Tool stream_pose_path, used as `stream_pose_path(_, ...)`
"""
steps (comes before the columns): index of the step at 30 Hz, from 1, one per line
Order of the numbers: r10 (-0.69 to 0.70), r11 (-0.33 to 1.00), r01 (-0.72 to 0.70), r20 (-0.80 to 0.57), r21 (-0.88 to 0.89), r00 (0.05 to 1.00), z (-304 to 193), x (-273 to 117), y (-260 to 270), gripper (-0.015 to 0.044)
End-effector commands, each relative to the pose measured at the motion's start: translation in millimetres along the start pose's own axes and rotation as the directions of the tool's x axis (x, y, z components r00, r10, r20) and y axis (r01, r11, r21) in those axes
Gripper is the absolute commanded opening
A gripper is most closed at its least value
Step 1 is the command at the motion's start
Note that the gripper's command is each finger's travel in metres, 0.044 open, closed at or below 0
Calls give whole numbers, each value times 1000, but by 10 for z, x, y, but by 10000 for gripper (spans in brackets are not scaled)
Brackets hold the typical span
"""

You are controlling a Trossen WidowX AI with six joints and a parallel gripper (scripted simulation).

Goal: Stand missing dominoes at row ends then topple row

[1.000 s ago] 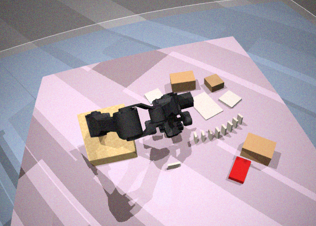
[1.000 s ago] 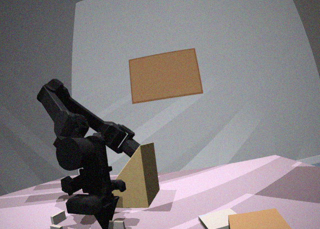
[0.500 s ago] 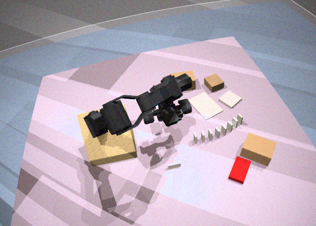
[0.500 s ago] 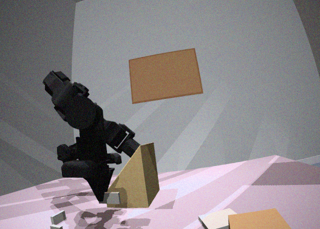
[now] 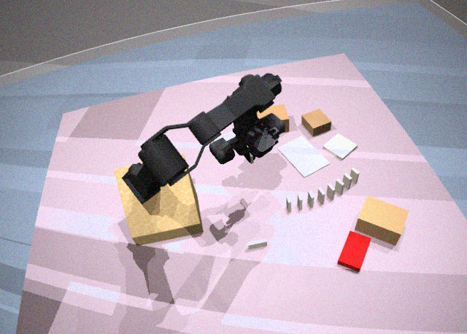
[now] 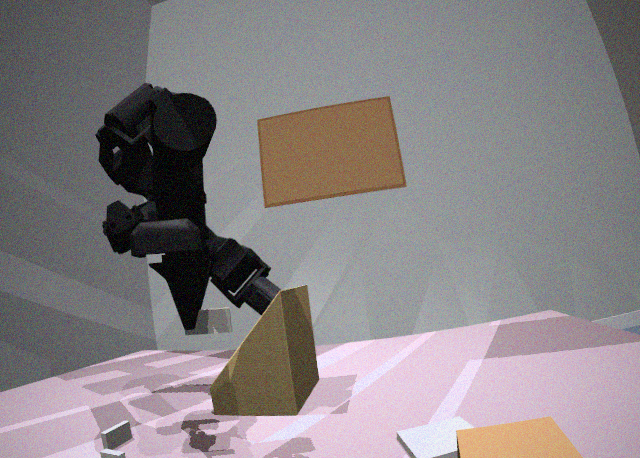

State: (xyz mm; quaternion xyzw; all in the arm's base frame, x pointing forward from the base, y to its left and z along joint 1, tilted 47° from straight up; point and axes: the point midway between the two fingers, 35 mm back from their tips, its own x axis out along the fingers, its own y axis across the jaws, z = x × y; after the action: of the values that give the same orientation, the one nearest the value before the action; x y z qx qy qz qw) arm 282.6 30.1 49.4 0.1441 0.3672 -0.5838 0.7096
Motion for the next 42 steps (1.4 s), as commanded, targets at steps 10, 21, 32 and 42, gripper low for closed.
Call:
stream_pose_path(10, -1, 254, -7, -7, -967, 1000, -470, -34, 547, 23)
stream_pose_path(21, 0, -597, -6, -7, -803, 1000, -861, 2, 854, 23)
stream_pose_path(32, 0, -597, -6, -7, -803, 1000, -861, 2, 854, 23)
stream_pose_path(42, -3, -585, -114, -138, -803, 990, -943, 182, 838, 23)
